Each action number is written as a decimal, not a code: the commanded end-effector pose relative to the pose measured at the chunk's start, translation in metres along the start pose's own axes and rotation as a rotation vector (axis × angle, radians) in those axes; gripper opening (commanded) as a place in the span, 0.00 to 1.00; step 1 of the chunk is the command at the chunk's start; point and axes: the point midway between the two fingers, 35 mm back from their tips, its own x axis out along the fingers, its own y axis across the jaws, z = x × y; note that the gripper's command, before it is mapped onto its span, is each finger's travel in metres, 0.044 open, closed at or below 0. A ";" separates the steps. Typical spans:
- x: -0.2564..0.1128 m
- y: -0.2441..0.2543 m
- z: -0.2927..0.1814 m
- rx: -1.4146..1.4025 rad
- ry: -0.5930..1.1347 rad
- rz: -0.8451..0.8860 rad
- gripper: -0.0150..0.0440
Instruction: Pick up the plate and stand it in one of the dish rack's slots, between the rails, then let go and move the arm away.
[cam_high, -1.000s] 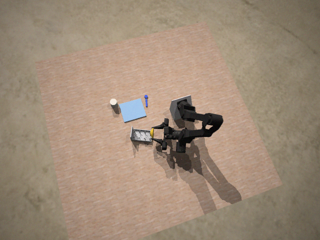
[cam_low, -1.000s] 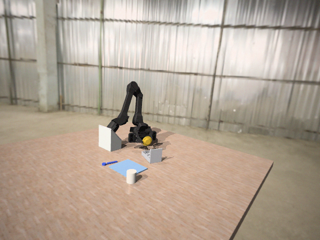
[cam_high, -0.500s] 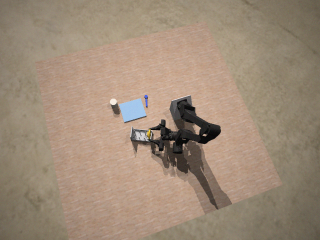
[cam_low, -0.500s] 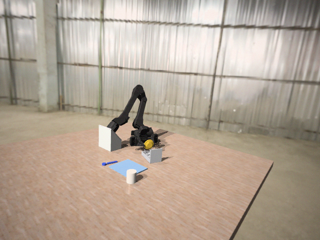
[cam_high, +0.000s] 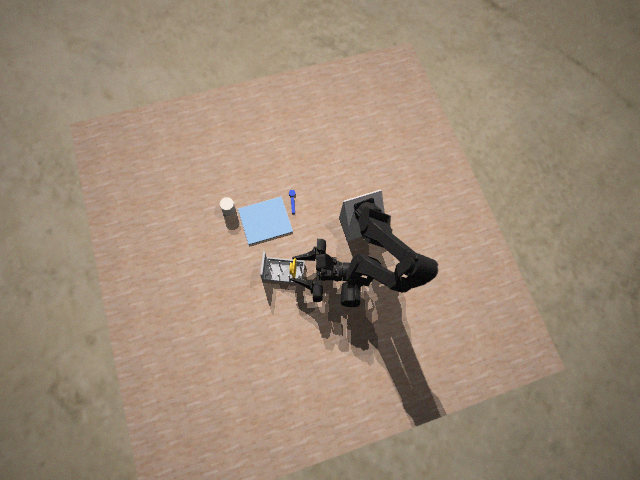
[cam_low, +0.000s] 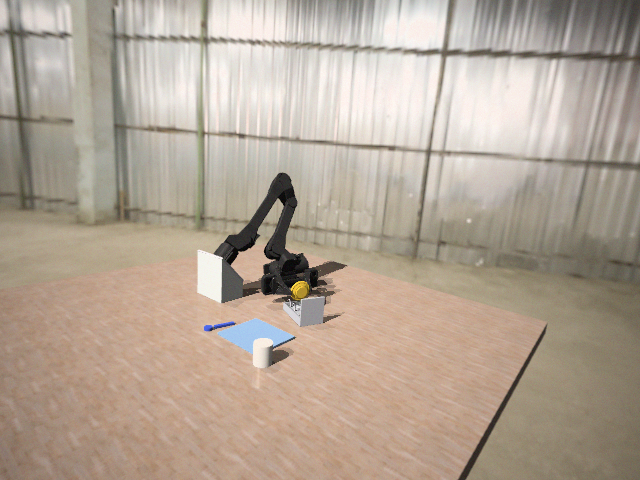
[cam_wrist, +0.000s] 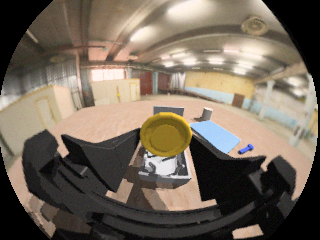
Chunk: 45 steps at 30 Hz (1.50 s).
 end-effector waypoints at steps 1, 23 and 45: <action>0.002 -0.005 -0.002 -0.009 0.001 -0.005 0.25; 0.002 -0.007 -0.015 -0.009 0.006 -0.004 0.39; 0.003 -0.004 -0.006 -0.010 0.009 -0.012 0.93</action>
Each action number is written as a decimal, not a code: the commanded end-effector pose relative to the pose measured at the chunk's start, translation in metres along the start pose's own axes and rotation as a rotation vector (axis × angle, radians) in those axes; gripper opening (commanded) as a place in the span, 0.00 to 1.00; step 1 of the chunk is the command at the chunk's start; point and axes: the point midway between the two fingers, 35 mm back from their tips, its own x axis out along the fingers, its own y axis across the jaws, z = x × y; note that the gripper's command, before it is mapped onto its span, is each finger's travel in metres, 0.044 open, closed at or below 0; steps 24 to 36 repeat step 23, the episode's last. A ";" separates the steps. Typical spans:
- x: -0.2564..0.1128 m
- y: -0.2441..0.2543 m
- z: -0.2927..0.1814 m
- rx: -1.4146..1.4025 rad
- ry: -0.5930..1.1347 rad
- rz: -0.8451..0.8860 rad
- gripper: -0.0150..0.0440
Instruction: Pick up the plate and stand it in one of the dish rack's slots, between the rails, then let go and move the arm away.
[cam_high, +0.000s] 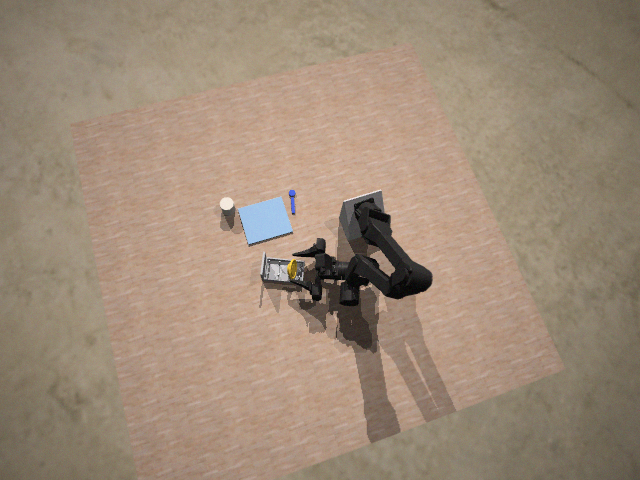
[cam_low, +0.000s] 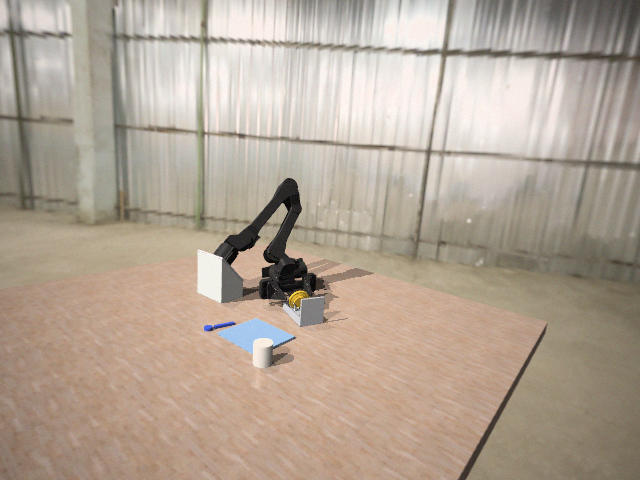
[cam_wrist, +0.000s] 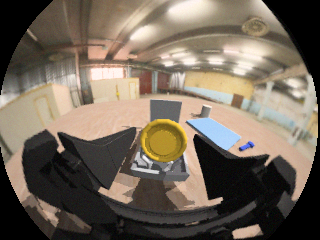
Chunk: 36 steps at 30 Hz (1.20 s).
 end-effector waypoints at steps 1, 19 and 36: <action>0.002 0.006 0.014 0.002 0.004 -0.007 0.93; -0.002 0.015 0.114 -0.039 -0.007 -0.007 0.93; 0.004 0.012 0.115 -0.112 0.015 -0.049 0.93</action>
